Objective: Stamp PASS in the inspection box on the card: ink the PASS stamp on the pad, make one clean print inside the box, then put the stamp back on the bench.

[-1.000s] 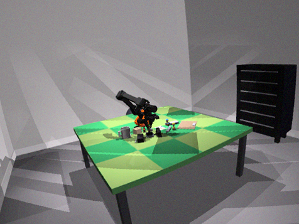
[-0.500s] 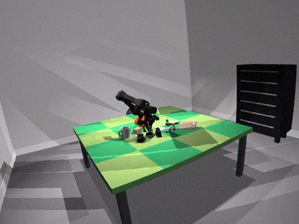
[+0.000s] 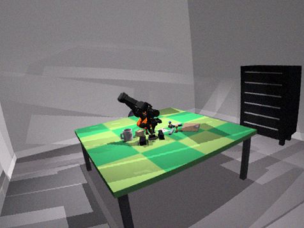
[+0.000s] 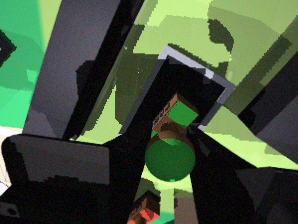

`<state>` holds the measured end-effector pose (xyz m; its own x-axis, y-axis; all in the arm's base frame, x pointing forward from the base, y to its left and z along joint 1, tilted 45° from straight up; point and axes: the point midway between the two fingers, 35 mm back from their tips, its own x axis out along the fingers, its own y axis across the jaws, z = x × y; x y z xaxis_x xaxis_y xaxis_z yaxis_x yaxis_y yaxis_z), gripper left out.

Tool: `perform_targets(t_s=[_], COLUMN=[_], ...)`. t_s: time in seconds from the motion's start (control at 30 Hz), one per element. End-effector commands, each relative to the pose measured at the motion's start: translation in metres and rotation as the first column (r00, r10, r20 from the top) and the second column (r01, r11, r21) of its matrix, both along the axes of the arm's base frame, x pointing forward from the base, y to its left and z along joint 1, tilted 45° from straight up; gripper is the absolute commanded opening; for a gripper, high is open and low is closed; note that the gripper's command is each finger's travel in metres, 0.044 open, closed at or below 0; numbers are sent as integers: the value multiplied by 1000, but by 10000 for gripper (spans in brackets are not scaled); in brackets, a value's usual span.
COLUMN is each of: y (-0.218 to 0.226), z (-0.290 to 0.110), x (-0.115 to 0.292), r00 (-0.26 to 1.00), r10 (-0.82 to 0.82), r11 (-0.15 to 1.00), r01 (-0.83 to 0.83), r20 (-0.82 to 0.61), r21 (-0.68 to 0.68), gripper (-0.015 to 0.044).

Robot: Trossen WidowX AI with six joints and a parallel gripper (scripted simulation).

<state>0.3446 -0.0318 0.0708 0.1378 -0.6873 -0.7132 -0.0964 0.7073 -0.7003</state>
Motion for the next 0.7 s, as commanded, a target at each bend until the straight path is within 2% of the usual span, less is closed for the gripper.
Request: perform_targets(t_s=[0.0,0.67], y=[-1,-3], z=[0,-2], x=[0,1], r00=[1000,1000], r10=[3,3], r11=[1000,1000], r01=[-3,-3], r20=[0,0], r21=[-3,-3], gripper=[0,0])
